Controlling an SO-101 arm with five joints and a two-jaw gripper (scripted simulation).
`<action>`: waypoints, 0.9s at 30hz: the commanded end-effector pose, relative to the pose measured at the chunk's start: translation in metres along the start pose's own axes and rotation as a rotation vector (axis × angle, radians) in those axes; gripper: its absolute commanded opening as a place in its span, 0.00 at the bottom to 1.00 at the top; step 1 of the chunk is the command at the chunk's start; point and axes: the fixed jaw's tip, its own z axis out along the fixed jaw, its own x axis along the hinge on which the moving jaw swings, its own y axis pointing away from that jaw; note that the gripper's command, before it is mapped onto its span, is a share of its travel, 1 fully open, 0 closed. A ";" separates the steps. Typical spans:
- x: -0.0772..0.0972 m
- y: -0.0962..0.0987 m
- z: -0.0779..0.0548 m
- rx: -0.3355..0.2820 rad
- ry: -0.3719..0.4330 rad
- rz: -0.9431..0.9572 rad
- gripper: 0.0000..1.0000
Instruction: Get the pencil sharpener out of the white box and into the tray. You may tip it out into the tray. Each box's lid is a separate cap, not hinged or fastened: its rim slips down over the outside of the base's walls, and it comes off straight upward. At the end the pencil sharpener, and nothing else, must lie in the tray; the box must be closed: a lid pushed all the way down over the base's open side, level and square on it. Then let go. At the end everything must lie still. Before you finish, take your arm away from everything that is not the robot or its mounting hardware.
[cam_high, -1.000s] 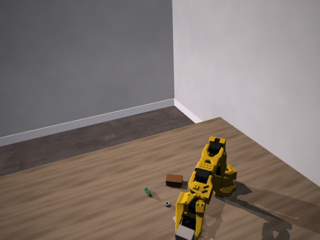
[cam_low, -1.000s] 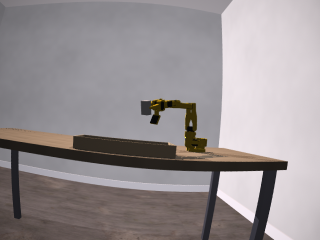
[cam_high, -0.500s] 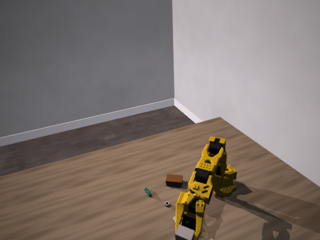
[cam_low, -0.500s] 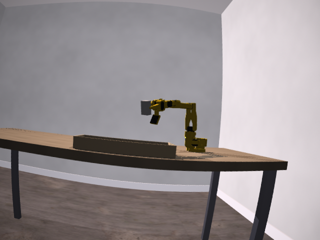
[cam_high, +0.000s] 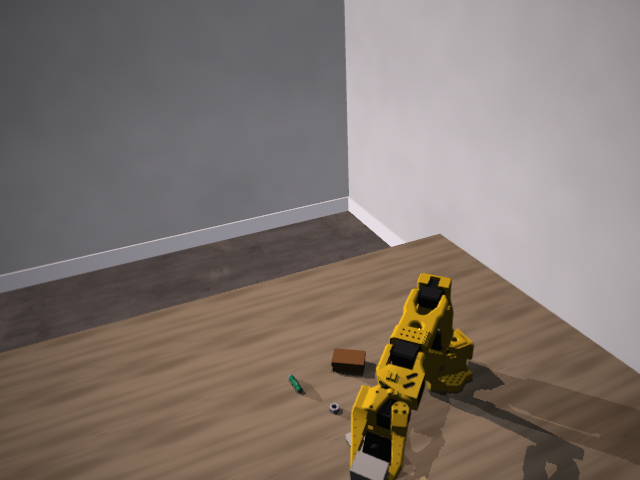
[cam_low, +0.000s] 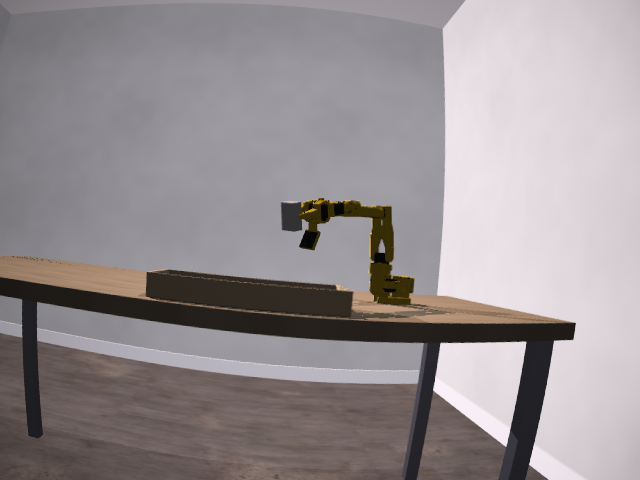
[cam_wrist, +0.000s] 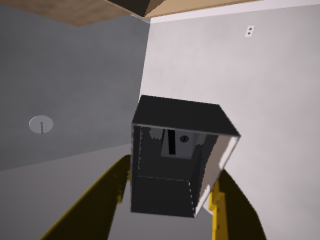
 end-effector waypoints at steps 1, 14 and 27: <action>0.016 -0.003 -0.003 0.007 0.062 0.008 0.21; 0.011 -0.004 0.002 0.008 0.062 0.011 0.21; 0.003 -0.005 0.008 0.010 0.062 0.014 0.21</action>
